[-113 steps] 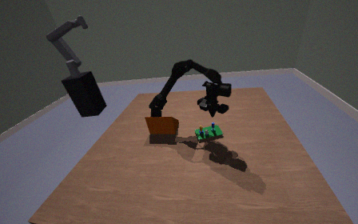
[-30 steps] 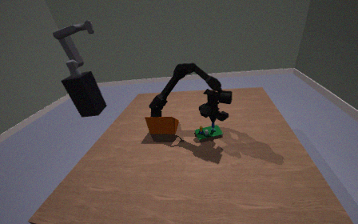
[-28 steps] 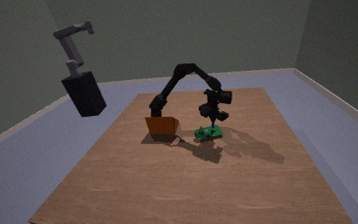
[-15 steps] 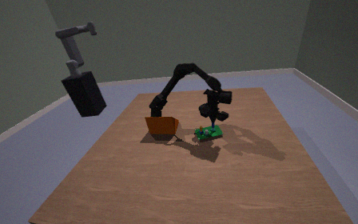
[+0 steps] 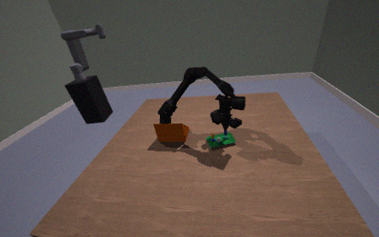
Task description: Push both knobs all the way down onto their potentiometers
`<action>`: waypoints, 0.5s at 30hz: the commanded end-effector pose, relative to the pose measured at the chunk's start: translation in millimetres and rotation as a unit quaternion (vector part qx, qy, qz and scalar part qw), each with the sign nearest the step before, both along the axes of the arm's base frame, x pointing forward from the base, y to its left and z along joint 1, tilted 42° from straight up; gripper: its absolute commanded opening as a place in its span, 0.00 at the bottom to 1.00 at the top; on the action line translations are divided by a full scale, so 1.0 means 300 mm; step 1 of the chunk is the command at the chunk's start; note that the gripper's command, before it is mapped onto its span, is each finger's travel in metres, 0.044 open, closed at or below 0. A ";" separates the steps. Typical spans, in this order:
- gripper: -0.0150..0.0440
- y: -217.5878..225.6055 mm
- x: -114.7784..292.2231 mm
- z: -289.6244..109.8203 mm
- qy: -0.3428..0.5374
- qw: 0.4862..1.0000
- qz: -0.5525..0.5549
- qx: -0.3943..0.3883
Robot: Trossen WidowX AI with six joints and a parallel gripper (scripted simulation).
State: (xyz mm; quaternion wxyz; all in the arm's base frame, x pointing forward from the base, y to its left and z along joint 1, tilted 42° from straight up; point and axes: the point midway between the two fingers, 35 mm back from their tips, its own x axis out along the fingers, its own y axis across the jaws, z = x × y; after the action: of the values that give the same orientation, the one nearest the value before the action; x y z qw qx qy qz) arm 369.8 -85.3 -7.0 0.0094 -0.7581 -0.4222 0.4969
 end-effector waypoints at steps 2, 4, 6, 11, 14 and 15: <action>0.25 0.017 0.004 -0.013 0.001 1.000 0.002 0.002; 0.25 0.017 0.004 -0.013 0.001 1.000 0.002 0.002; 0.25 0.017 0.004 -0.013 0.001 1.000 0.002 0.002; 0.25 0.021 0.005 -0.018 0.001 1.000 0.002 0.002; 0.25 0.026 0.006 -0.023 0.001 1.000 0.002 0.002; 0.25 0.026 0.006 -0.023 0.001 1.000 0.002 0.002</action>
State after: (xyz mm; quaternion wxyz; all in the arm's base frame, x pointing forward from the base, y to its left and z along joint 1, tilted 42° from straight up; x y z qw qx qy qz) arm 369.6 -84.6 -8.6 0.0126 -0.7592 -0.4202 0.4969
